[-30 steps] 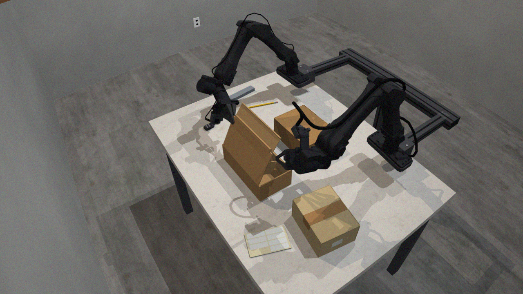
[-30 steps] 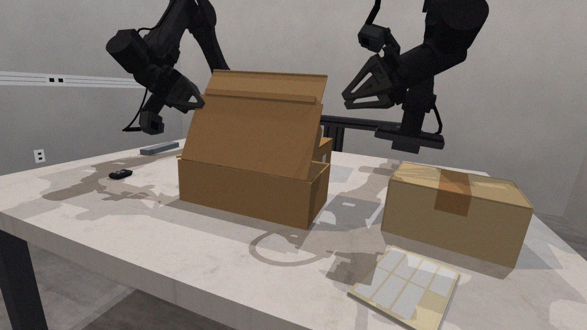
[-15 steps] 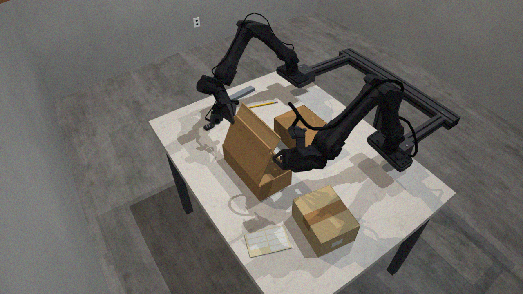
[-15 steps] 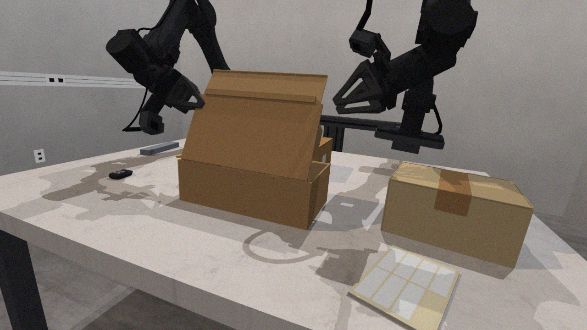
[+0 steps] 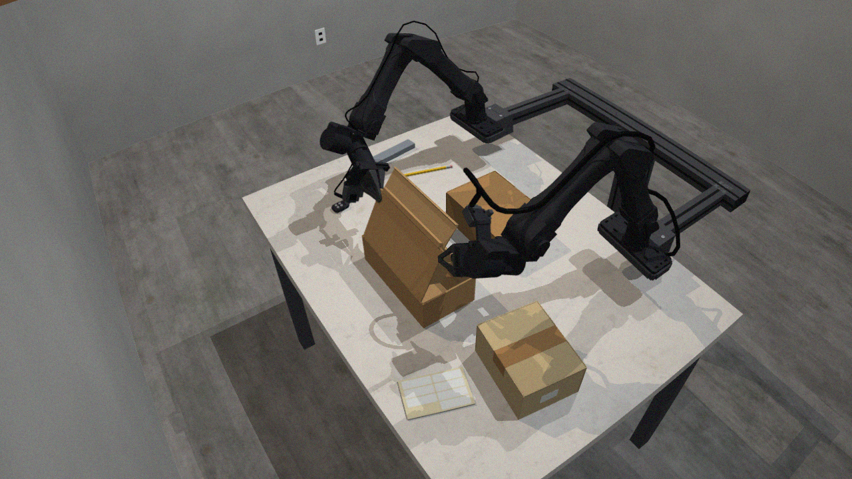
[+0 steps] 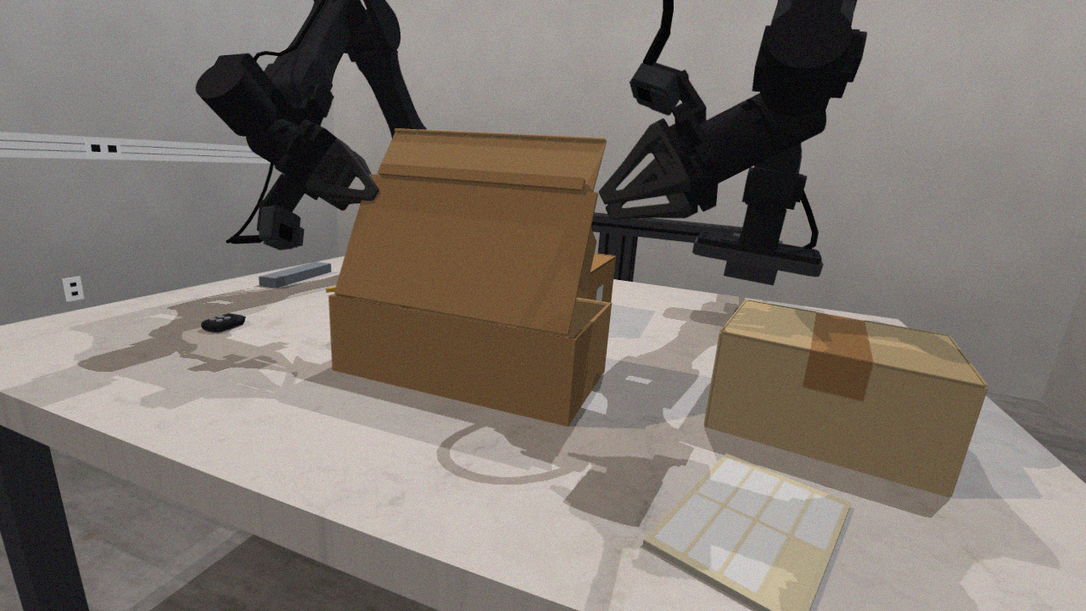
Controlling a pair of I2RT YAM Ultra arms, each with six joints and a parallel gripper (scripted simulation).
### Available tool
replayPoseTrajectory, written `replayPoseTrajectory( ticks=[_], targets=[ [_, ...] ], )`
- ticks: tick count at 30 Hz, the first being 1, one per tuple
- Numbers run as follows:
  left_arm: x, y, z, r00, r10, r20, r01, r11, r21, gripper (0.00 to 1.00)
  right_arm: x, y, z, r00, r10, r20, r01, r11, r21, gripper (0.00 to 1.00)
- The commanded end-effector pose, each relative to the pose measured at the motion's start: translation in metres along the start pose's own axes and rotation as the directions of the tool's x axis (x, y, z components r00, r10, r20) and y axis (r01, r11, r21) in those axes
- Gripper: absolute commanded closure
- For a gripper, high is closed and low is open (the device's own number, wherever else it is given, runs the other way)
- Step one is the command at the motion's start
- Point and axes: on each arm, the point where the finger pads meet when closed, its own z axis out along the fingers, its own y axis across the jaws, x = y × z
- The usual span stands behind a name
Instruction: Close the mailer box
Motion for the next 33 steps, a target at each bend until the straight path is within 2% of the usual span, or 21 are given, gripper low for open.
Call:
replayPoseTrajectory(
  ticks=[1,5,8,27,28,33],
  targets=[
    [0.002,-0.004,0.013,1.000,-0.019,0.013,0.019,1.000,0.011,0.62,0.002,0.002,0.003,1.000,-0.014,-0.015,0.014,1.000,0.006,0.99],
    [-0.004,0.000,0.013,1.000,-0.012,0.020,0.012,1.000,0.005,0.62,0.002,0.002,0.003,1.000,-0.014,-0.015,0.014,1.000,0.006,0.99],
    [0.004,-0.010,0.021,0.999,-0.035,0.008,0.034,0.999,0.024,0.62,0.002,0.002,0.003,1.000,-0.014,-0.015,0.014,1.000,0.006,0.99],
    [-0.002,0.003,0.038,1.000,-0.009,0.021,0.009,1.000,0.002,0.62,0.002,0.002,0.003,1.000,-0.014,-0.015,0.014,1.000,0.006,0.99],
    [-0.003,0.003,0.038,1.000,-0.012,0.021,0.012,1.000,0.005,0.99,0.002,0.002,0.003,1.000,-0.014,-0.015,0.014,1.000,0.006,0.99],
    [-0.001,-0.005,0.037,0.999,-0.036,0.016,0.035,0.999,0.022,0.99,0.001,0.002,0.003,1.000,-0.015,-0.008,0.015,1.000,0.004,0.99]
  ],
)
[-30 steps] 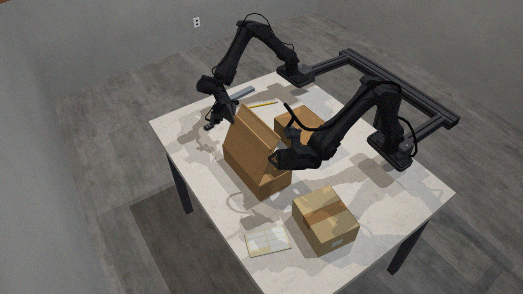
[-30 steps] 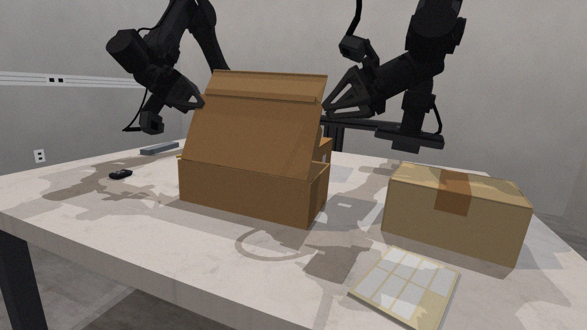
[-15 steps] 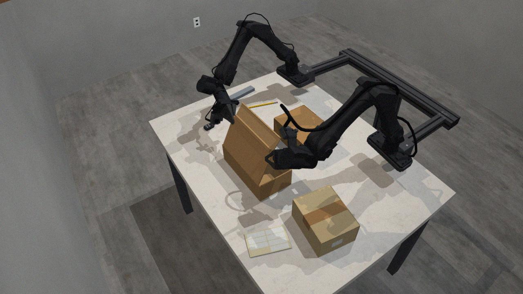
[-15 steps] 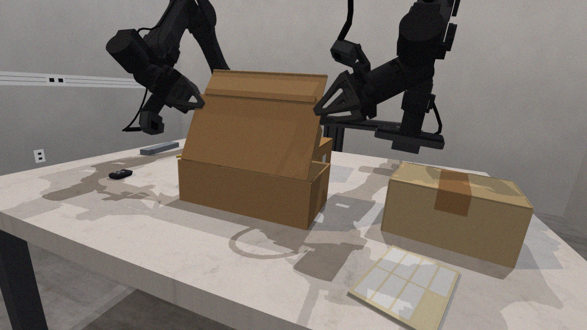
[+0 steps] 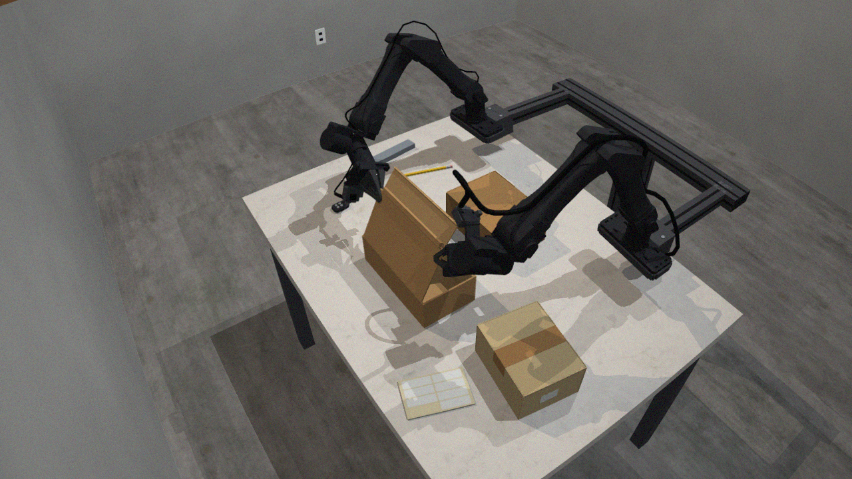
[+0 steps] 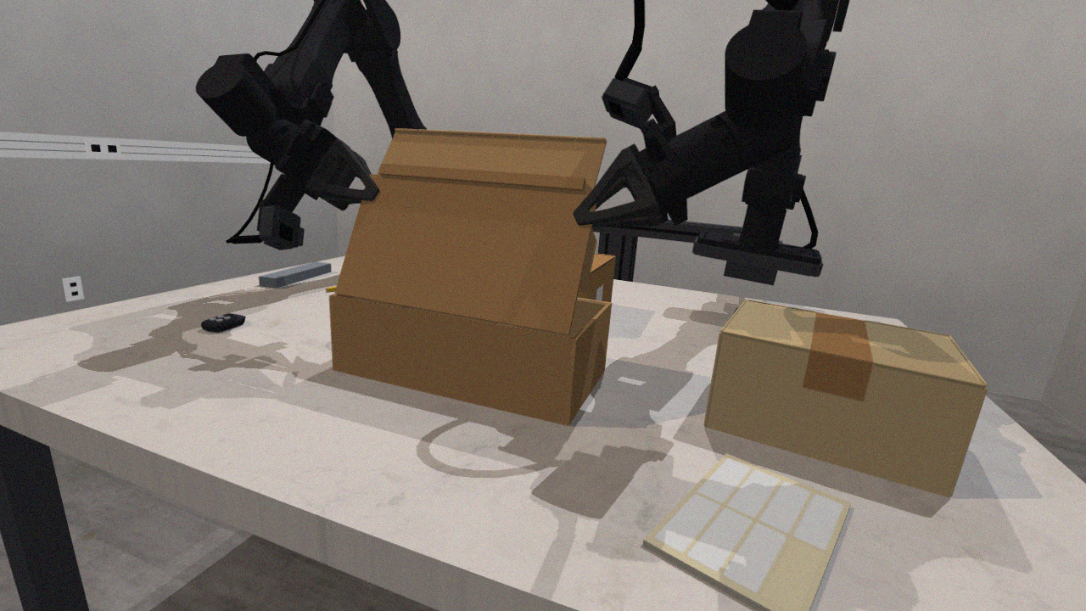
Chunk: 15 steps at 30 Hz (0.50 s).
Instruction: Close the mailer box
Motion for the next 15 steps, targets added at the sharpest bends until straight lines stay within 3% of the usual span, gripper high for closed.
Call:
replayPoseTrajectory(
  ticks=[1,6,7,15],
  targets=[
    [-0.0011,-0.0066,0.0060,0.999,-0.033,0.016,0.032,0.999,0.026,0.99,0.0006,0.0024,0.0034,1.000,-0.013,-0.005,0.013,1.000,0.003,0.99],
    [-0.0009,-0.0072,0.0063,0.999,-0.034,0.016,0.033,0.999,0.028,0.99,0.0007,0.0024,0.0034,1.000,-0.013,-0.006,0.013,1.000,0.003,0.99],
    [-0.0009,-0.0072,0.0063,0.999,-0.034,0.016,0.033,0.999,0.028,0.99,0.0007,0.0024,0.0034,1.000,-0.013,-0.006,0.013,1.000,0.003,0.62],
    [-0.0009,-0.0072,0.0063,0.999,-0.034,0.016,0.033,0.999,0.028,0.99,0.0007,0.0024,0.0034,1.000,-0.013,-0.006,0.013,1.000,0.003,0.62]
  ],
)
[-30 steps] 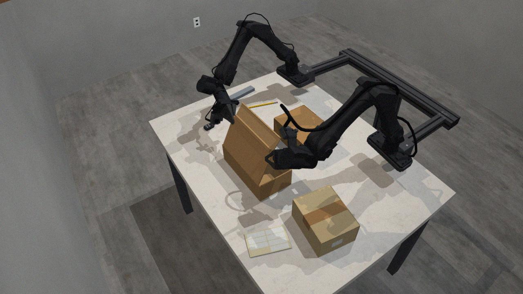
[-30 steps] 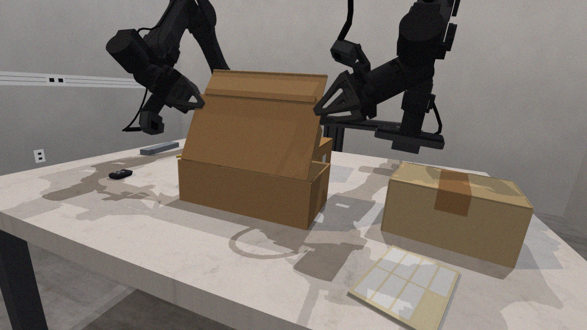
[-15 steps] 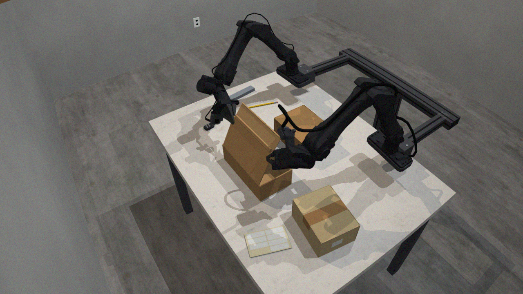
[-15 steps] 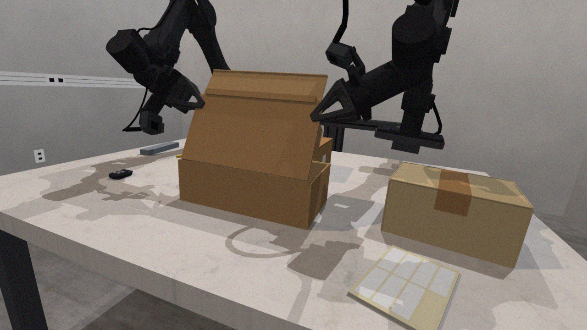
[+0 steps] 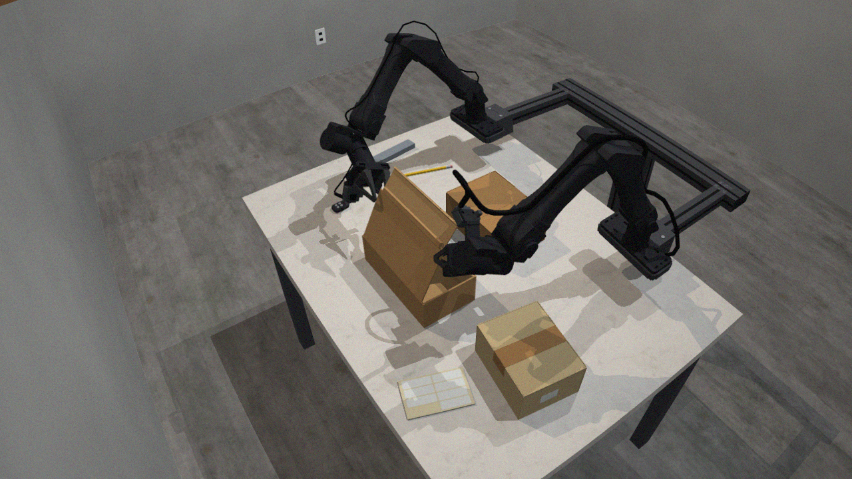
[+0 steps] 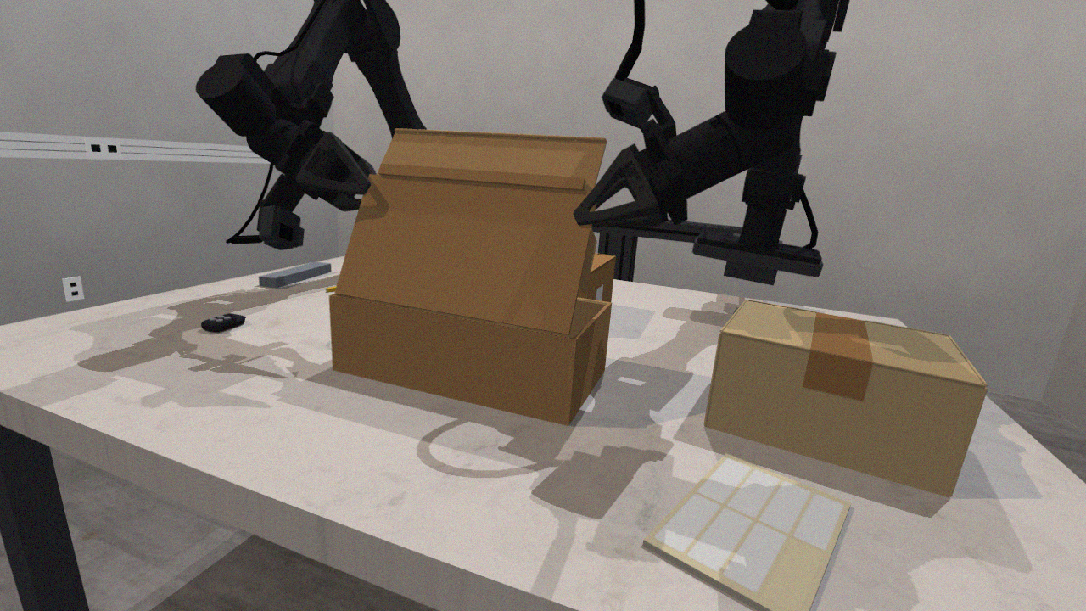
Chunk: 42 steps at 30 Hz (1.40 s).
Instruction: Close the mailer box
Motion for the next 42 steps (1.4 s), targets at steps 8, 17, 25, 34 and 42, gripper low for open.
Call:
replayPoseTrajectory(
  ticks=[8,17,25,34,42],
  targets=[
    [-0.001,-0.007,0.006,0.999,-0.033,0.016,0.033,0.999,0.028,0.99,0.019,0.014,-0.027,0.999,-0.042,-0.011,0.042,0.999,-0.020,0.62],
    [-0.001,-0.007,0.006,0.999,-0.033,0.016,0.033,0.999,0.028,0.99,0.024,0.020,-0.052,0.998,-0.064,-0.013,0.063,0.998,-0.028,0.62],
    [-0.001,-0.007,0.006,0.999,-0.034,0.016,0.033,0.999,0.028,0.99,0.015,0.011,-0.060,0.999,-0.035,-0.015,0.035,0.999,-0.010,0.62],
    [-0.001,-0.007,0.006,0.999,-0.034,0.016,0.033,0.999,0.028,0.99,0.025,0.017,-0.089,0.998,-0.061,-0.013,0.061,0.998,-0.023,0.62],
    [-0.001,-0.007,0.006,0.999,-0.034,0.016,0.033,0.999,0.028,0.99,0.021,0.012,-0.084,0.999,-0.047,-0.023,0.047,0.999,-0.003,0.62]
  ],
)
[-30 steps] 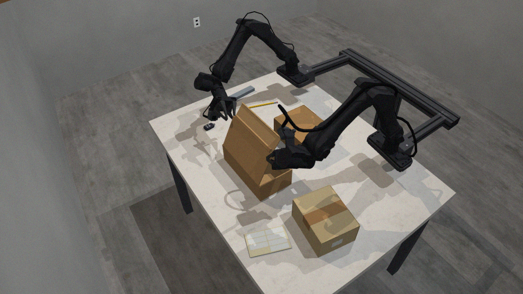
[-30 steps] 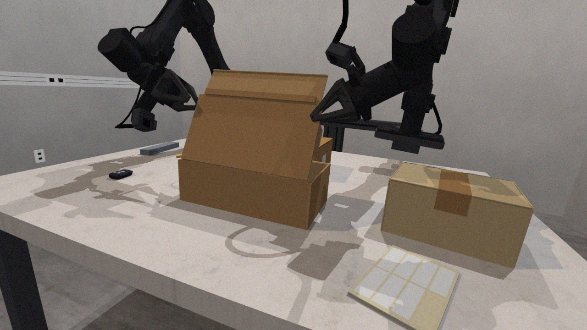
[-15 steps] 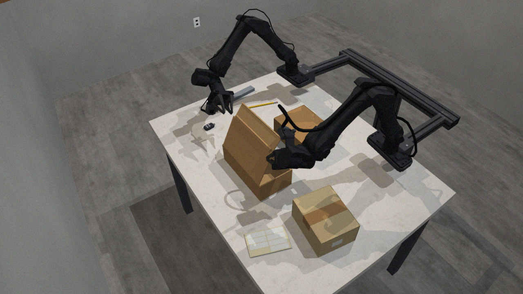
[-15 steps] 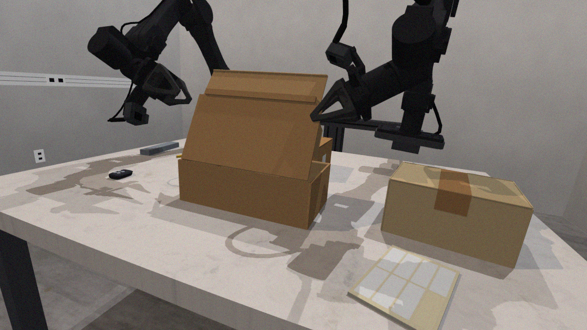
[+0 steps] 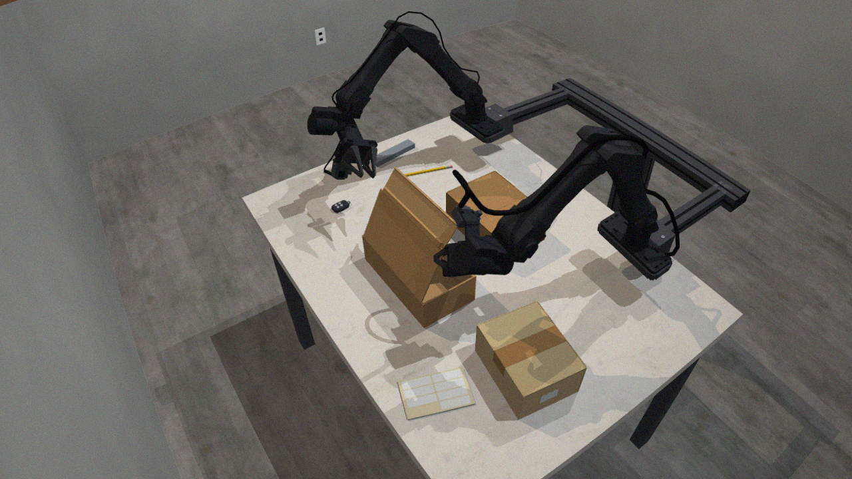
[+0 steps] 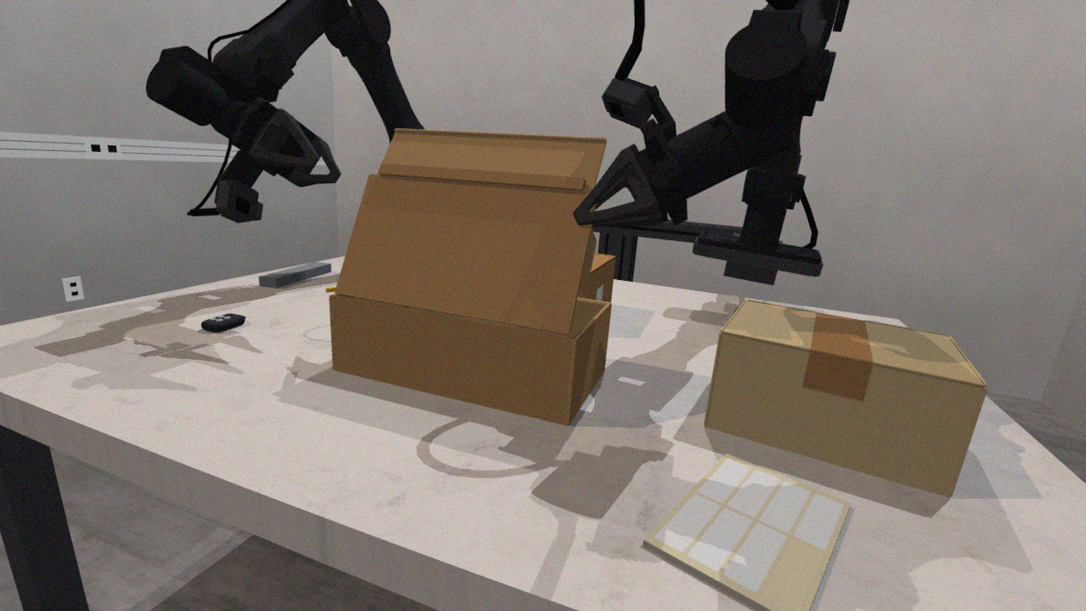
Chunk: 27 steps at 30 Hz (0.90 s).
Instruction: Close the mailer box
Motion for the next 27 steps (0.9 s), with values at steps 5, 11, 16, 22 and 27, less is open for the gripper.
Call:
replayPoseTrajectory(
  ticks=[5,11,16,22,27],
  targets=[
    [-0.001,-0.007,0.006,0.999,-0.033,0.016,0.033,0.999,0.028,0.99,0.022,0.007,0.000,0.999,-0.041,-0.034,0.042,0.999,0.011,0.99],
    [-0.001,-0.007,0.006,0.999,-0.033,0.016,0.033,0.999,0.028,0.99,0.016,0.007,-0.002,0.999,-0.031,-0.030,0.032,0.999,0.007,0.99],
    [-0.001,-0.007,0.006,0.999,-0.033,0.016,0.033,0.999,0.028,0.99,0.014,0.006,-0.001,0.999,-0.027,-0.030,0.027,1.000,0.007,0.99],
    [-0.001,-0.007,0.006,0.999,-0.033,0.016,0.033,0.999,0.028,0.99,0.007,-0.003,0.007,0.999,-0.029,0.017,0.029,0.999,0.015,0.99],
    [-0.001,-0.007,0.006,0.999,-0.033,0.016,0.033,0.999,0.028,0.99,-0.003,0.009,0.012,0.983,-0.086,0.165,0.092,0.995,-0.029,0.99]
  ],
)
